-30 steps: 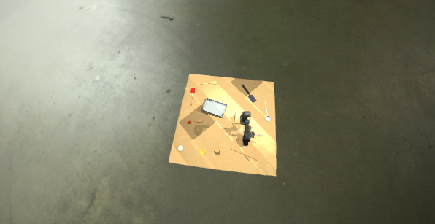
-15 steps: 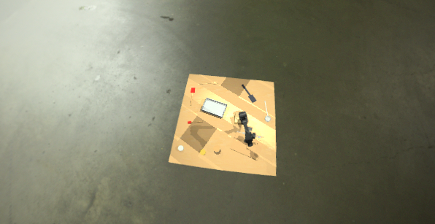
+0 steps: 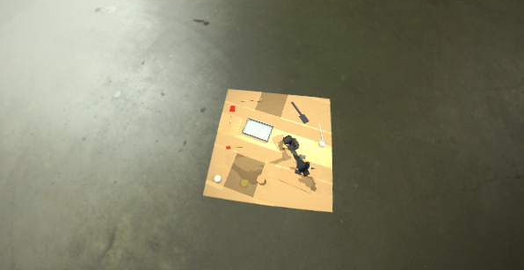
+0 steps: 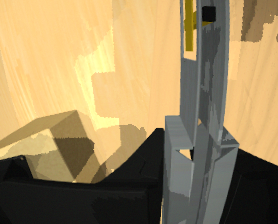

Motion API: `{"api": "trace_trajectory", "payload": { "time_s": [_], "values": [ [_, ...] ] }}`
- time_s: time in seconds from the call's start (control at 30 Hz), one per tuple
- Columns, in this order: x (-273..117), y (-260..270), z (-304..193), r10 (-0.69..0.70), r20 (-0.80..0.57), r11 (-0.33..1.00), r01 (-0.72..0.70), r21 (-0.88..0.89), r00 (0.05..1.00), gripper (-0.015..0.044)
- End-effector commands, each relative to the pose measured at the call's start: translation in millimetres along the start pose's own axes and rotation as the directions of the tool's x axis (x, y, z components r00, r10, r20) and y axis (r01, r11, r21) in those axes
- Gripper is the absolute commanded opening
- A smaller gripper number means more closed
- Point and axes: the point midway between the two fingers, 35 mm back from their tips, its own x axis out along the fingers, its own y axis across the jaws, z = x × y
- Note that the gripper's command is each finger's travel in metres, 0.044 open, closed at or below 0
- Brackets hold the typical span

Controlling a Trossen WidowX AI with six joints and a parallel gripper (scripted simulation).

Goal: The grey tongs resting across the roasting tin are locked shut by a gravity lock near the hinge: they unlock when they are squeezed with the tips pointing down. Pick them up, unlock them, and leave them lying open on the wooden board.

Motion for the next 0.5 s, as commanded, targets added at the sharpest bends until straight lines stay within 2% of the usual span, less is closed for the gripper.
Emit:
{"api": "trace_trajectory", "payload": {
  "time_s": [0.0,0.3,0.47],
  "values": [
    [-9,-10,6,-0.078,0.009,0.996,0.078,0.034,0.997,-0.015],
    [-24,-24,18,-0.216,0.023,0.971,0.212,0.111,0.976,-0.015],
    [-25,-25,19,-0.226,0.025,0.968,0.222,0.117,0.974,-0.015]
  ]
}}
